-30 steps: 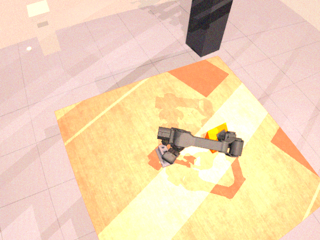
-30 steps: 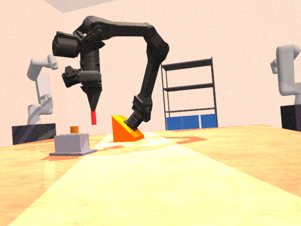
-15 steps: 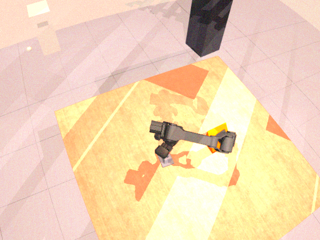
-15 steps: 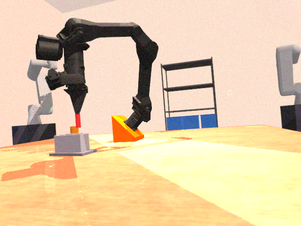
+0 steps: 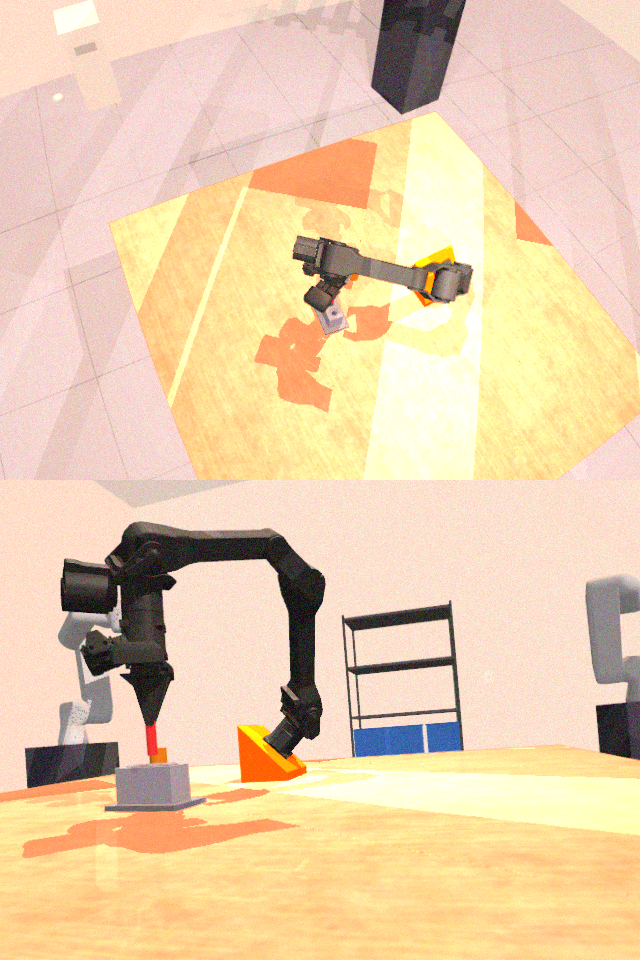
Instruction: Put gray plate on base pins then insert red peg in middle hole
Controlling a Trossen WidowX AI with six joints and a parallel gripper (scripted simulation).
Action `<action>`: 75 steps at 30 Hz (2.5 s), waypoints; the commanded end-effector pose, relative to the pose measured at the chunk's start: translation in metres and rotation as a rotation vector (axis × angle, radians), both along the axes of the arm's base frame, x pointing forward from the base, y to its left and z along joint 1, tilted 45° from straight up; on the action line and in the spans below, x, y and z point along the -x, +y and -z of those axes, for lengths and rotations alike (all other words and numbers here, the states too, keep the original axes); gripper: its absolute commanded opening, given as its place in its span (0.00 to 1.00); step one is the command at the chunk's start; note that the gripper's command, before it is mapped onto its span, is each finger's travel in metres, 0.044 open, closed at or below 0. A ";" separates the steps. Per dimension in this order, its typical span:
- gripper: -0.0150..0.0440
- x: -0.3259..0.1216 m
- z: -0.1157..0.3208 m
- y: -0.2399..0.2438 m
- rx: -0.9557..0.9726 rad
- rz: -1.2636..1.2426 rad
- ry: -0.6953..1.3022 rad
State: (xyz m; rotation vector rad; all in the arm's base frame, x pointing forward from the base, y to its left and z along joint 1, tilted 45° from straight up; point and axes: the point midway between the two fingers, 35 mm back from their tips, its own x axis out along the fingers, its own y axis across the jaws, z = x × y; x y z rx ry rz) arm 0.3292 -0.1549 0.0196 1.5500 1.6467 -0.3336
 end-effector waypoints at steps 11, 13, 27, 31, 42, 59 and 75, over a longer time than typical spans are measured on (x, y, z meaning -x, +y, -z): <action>0.25 -0.001 0.000 -0.001 0.007 -0.005 -0.005; 0.25 -0.001 0.000 -0.001 0.007 -0.005 -0.005; 0.25 -0.001 0.000 0.000 0.002 0.000 -0.002; 0.25 -0.001 0.003 0.002 0.003 -0.001 -0.003; 0.25 -0.003 0.013 0.011 0.006 -0.005 -0.005; 0.25 -0.004 0.012 0.010 0.013 -0.010 -0.008; 0.25 -0.004 0.012 0.013 0.013 -0.010 -0.008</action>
